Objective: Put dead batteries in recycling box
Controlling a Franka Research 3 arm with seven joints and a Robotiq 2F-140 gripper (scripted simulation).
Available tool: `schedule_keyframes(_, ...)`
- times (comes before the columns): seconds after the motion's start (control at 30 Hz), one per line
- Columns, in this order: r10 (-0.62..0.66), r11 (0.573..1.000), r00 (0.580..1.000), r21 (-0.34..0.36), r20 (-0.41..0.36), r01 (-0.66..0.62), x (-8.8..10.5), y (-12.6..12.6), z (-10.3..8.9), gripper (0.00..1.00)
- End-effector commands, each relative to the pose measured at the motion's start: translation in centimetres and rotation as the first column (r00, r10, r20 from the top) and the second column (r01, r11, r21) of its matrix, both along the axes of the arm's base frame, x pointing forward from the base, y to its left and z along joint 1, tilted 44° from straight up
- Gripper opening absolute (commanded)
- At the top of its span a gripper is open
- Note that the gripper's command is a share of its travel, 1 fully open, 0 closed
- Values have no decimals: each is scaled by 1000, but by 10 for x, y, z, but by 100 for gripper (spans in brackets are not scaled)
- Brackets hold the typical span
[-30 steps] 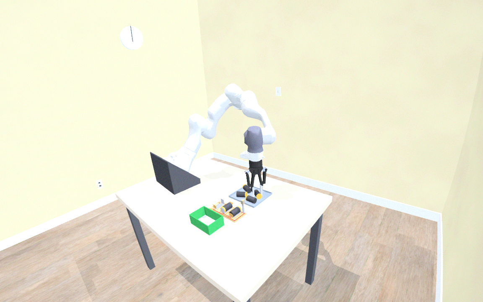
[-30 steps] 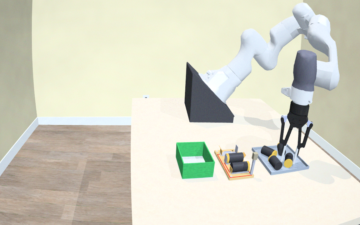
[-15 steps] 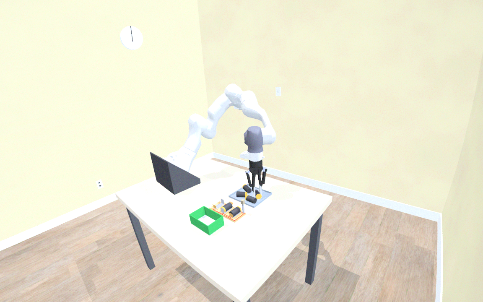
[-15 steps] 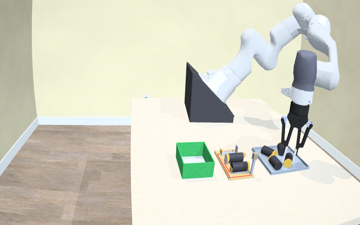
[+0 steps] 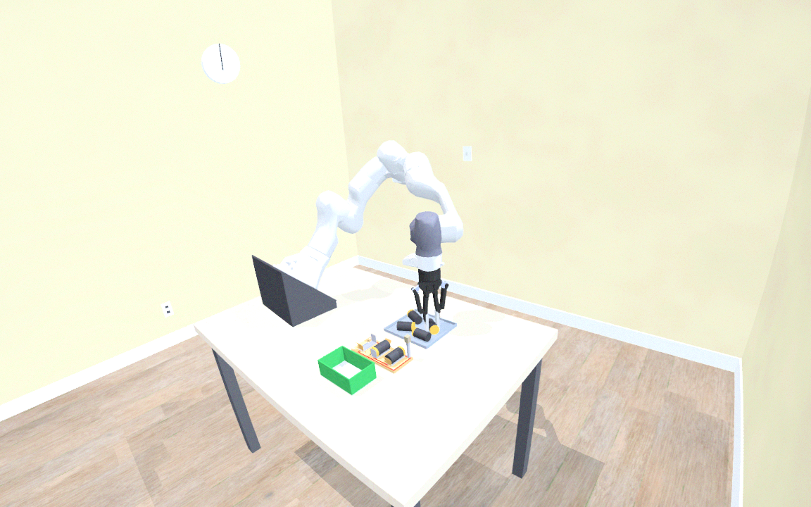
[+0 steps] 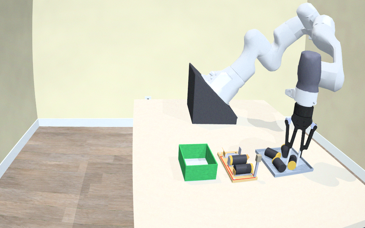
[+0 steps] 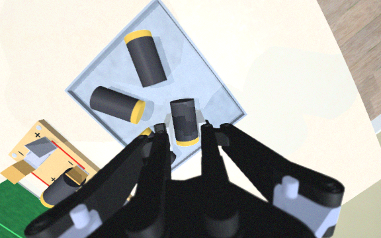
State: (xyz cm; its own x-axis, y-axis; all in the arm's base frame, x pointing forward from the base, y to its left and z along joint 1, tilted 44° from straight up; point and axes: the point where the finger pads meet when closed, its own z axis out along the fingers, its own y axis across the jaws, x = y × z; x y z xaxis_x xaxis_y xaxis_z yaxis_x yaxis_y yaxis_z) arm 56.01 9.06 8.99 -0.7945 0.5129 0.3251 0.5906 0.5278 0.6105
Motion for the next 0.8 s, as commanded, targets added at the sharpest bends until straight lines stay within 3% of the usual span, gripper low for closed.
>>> schedule_keyframes(0.0,1,1000,1000,0,4,-1,1,1,-1,16)
schedule_keyframes(0.33,1,1000,1000,0,4,-1,1,0,1,16)
schedule_keyframes(0.77,1,1000,1000,0,4,-1,-5,-28,30,16)
